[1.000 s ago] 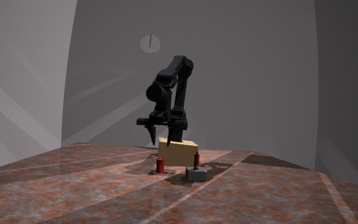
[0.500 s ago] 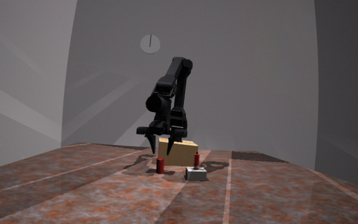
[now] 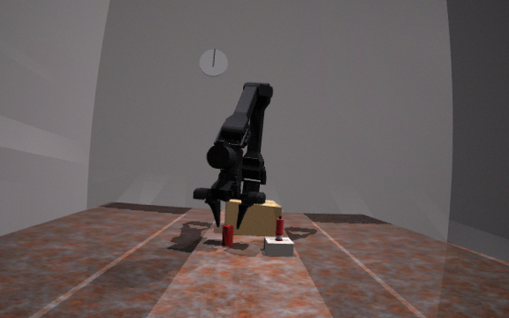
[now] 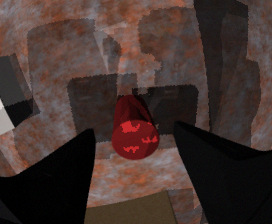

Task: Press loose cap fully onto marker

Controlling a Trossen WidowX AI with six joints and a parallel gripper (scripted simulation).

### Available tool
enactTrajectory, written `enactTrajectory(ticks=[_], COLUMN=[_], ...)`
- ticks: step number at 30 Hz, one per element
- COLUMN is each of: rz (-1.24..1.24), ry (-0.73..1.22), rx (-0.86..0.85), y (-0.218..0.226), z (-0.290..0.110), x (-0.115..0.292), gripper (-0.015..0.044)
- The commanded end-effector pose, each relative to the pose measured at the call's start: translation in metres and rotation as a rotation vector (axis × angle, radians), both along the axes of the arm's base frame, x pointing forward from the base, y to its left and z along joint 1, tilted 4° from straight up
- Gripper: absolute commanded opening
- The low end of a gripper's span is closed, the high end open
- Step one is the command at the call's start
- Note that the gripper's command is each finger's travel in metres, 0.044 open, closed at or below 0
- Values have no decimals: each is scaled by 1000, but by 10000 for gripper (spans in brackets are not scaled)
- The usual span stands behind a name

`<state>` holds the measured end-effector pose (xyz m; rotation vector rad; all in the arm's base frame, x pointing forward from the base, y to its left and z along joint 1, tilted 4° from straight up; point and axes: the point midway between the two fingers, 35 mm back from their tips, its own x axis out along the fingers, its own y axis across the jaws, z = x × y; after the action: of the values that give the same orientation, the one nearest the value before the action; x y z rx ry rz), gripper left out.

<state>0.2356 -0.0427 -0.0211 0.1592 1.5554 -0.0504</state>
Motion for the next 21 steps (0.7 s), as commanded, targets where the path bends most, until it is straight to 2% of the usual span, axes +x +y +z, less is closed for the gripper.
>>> enactTrajectory(ticks=[1, 18, 21], rz=[-3, -3, -3], ry=[10, 10, 10], rx=[-1, -1, -1], y=[0, 2, 2], z=[-10, -32, -32], x=[-2, -4, -4], gripper=[249, 249, 170])
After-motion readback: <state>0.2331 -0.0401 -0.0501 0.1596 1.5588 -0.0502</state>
